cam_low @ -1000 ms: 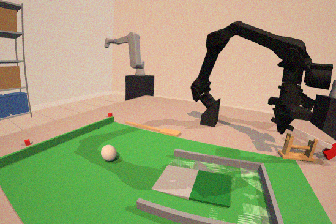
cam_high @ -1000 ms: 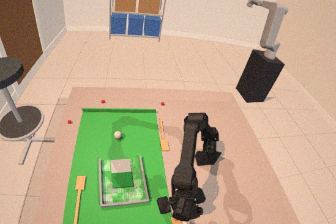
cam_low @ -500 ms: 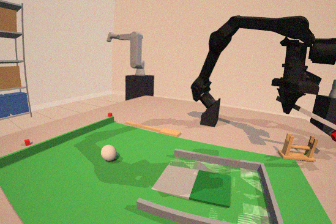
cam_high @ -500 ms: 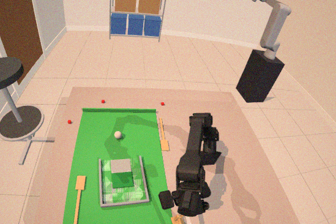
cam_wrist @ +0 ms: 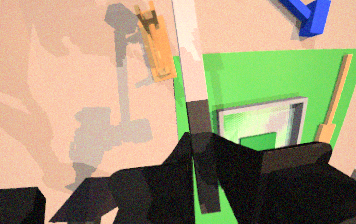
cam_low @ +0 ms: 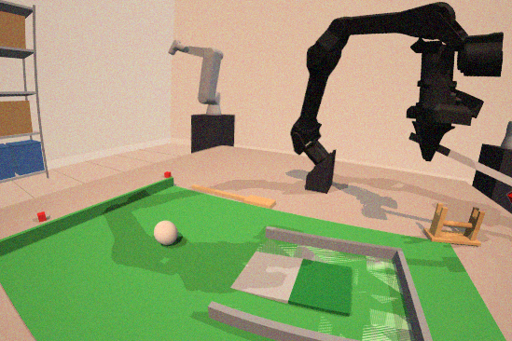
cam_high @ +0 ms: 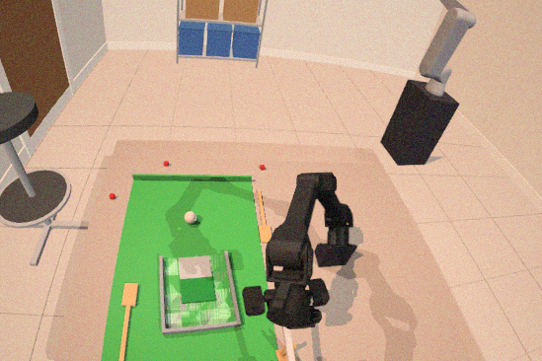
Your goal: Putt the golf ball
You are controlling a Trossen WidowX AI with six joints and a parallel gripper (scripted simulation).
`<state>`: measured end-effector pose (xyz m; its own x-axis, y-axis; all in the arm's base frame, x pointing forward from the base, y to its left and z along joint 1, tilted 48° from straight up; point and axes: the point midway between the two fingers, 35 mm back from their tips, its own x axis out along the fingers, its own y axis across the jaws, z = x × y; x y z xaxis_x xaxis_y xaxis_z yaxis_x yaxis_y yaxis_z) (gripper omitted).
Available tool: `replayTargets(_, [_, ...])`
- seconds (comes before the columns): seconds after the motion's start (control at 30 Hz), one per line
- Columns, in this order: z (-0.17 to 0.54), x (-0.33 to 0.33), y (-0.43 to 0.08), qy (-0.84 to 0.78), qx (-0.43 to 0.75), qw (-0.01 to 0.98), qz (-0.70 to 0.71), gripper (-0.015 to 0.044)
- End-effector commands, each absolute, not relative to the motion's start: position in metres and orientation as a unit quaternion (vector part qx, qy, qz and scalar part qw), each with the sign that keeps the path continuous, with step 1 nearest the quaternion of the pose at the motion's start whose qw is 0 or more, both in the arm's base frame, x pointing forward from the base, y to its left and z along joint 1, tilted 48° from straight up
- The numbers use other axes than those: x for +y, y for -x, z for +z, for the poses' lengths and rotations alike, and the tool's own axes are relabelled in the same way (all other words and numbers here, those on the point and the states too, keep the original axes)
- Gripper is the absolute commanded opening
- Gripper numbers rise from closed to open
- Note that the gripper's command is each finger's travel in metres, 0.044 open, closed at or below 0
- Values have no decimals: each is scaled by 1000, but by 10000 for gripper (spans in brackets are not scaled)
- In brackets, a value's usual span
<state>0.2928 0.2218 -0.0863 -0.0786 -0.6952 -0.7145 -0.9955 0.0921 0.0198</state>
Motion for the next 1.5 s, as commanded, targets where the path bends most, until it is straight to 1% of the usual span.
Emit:
replayTargets(0.0, [-58,206,-315,601,691,321,241,0])
replayTargets(0.37, [5,153,-352,555,707,403,171,0])
replayTargets(0.73, [66,89,-372,503,717,475,88,0])
replayTargets(1.1, [125,21,-370,446,717,536,-5,0])
replayTargets(1.47, [179,-46,-348,384,708,583,-107,0])
